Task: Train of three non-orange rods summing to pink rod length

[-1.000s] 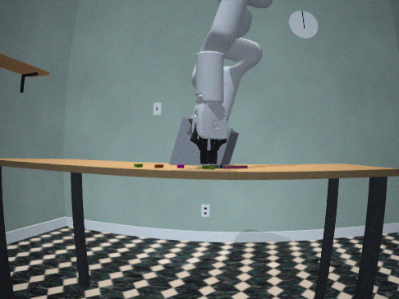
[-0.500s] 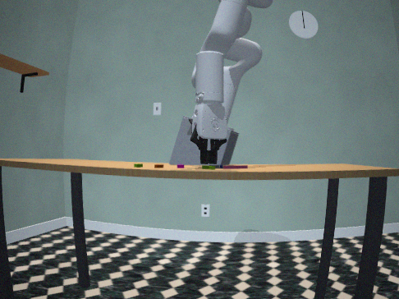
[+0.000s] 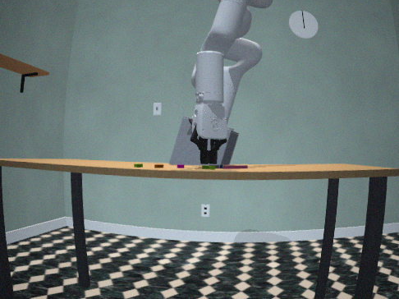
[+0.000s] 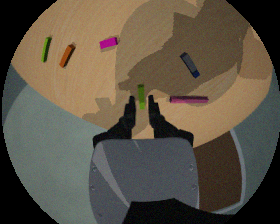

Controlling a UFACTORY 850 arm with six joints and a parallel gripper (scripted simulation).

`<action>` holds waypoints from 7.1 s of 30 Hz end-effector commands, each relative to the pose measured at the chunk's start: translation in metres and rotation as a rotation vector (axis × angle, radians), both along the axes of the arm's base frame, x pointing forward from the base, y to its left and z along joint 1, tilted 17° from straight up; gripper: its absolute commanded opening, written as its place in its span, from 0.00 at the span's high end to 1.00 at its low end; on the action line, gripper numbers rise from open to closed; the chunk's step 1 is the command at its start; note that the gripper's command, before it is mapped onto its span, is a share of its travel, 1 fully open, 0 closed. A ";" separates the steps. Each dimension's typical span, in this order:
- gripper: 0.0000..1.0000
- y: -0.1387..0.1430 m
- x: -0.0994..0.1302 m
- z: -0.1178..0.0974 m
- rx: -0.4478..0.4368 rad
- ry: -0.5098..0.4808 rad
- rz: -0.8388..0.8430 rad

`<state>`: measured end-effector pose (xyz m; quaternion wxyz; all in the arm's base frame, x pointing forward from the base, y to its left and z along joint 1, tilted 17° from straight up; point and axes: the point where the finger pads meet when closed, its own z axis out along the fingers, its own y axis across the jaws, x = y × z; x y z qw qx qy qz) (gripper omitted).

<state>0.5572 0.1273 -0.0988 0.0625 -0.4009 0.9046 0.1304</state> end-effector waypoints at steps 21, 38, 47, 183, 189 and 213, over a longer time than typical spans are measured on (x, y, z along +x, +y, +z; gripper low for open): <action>0.76 0.000 0.001 0.001 0.000 -0.002 0.000; 0.76 0.000 0.001 -0.001 0.000 -0.002 0.000; 0.76 0.002 0.001 -0.006 0.000 -0.002 0.000; 0.96 -0.043 -0.041 0.077 0.006 -0.114 0.362; 0.96 -0.054 -0.067 0.074 0.001 -0.178 0.577; 0.96 -0.065 -0.093 0.071 -0.007 -0.233 0.777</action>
